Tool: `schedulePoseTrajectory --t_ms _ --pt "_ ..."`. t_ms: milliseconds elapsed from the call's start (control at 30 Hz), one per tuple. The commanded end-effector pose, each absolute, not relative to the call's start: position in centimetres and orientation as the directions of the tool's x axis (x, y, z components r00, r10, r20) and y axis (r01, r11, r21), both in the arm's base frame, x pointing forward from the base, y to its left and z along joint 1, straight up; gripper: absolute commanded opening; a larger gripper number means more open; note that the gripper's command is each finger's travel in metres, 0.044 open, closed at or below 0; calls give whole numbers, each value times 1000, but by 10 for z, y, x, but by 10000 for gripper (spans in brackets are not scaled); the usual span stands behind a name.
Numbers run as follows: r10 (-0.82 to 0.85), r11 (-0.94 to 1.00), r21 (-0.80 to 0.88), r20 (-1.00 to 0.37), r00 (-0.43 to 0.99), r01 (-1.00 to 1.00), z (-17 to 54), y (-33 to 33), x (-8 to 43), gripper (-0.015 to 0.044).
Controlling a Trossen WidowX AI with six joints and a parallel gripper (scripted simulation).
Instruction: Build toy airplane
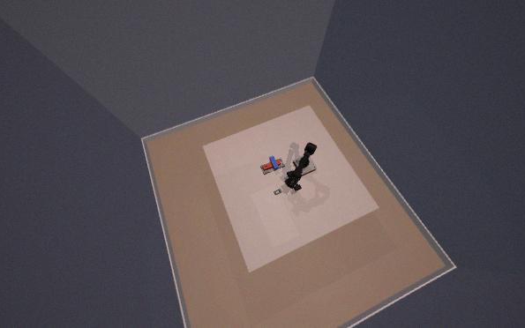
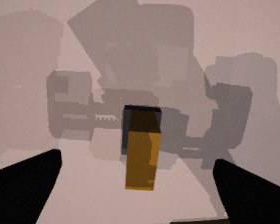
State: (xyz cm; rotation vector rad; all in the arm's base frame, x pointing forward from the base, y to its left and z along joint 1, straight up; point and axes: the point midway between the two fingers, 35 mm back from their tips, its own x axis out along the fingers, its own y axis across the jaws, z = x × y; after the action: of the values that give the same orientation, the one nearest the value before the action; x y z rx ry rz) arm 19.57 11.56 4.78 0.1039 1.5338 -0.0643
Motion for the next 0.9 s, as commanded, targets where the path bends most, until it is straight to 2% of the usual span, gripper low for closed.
schedulePoseTrajectory --t_ms 0,767,867 --pt "19 993 21 -999 26 112 40 115 194 440" --pt "18 994 21 -1000 25 112 6 115 193 440" --pt "18 994 21 -1000 25 112 6 115 193 361"
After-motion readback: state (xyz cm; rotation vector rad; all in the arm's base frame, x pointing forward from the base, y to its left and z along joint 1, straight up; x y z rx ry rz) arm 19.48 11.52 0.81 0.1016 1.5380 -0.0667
